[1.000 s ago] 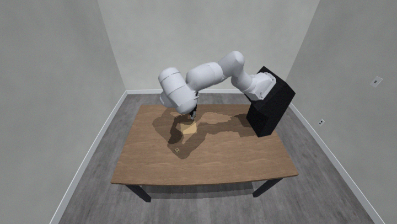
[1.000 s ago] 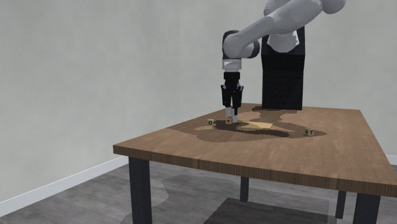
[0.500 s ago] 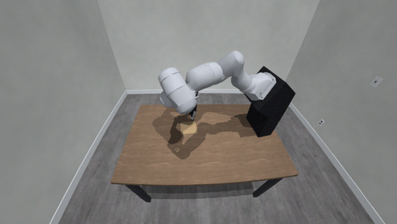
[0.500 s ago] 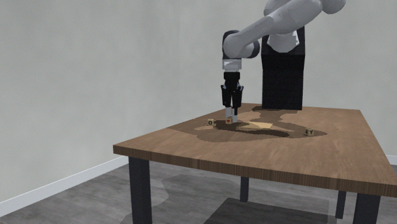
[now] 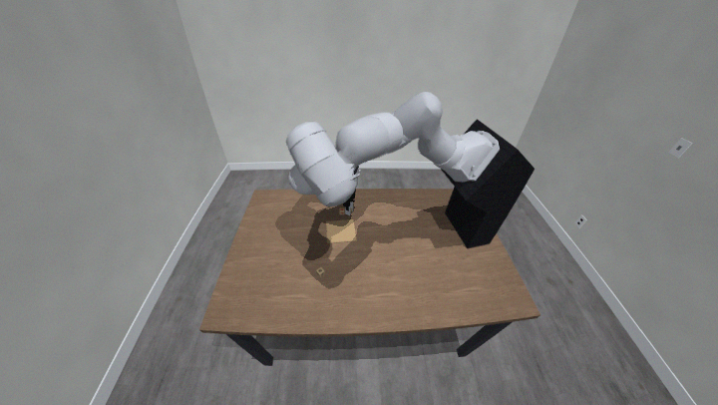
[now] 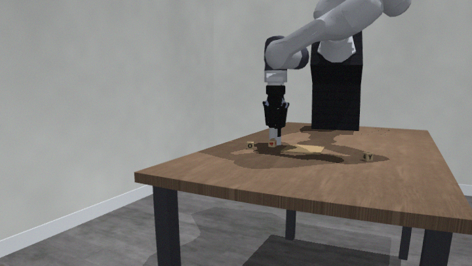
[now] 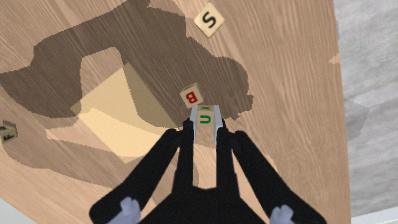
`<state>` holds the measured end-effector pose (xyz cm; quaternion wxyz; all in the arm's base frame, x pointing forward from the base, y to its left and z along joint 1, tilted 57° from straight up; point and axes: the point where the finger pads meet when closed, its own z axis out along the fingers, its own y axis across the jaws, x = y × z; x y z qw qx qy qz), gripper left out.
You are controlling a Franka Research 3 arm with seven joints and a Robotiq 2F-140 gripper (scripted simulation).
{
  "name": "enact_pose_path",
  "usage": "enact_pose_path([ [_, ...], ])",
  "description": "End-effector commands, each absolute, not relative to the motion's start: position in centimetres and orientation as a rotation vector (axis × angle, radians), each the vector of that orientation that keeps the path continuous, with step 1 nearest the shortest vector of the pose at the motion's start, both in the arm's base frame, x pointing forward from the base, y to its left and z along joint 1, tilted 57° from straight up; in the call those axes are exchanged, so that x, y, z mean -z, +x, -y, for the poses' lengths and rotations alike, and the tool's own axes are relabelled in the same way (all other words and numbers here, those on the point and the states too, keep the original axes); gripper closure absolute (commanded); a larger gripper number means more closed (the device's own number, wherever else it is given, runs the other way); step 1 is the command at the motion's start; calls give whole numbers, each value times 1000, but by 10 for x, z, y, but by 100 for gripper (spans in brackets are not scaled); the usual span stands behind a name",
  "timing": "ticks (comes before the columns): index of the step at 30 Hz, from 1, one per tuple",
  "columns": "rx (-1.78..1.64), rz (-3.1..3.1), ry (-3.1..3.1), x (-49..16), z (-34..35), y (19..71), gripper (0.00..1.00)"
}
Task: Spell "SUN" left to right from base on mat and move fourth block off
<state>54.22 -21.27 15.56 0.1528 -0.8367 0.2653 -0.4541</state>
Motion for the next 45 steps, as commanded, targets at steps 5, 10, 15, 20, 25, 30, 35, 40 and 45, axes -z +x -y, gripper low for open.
enact_pose_path([
  [5,1305,-758,-2404,-155,213,543,87],
  [10,1305,-758,-2404,-155,213,543,87],
  [15,1305,-758,-2404,-155,213,543,87],
  [20,1305,-758,-2404,-155,213,543,87],
  [25,1305,-758,-2404,-160,213,535,87],
  [30,1305,-758,-2404,-175,214,512,87],
  [35,1305,-758,-2404,-189,214,490,87],
  [40,1305,-758,-2404,-201,214,472,87],
  [45,1305,-758,-2404,-208,214,460,87],
])
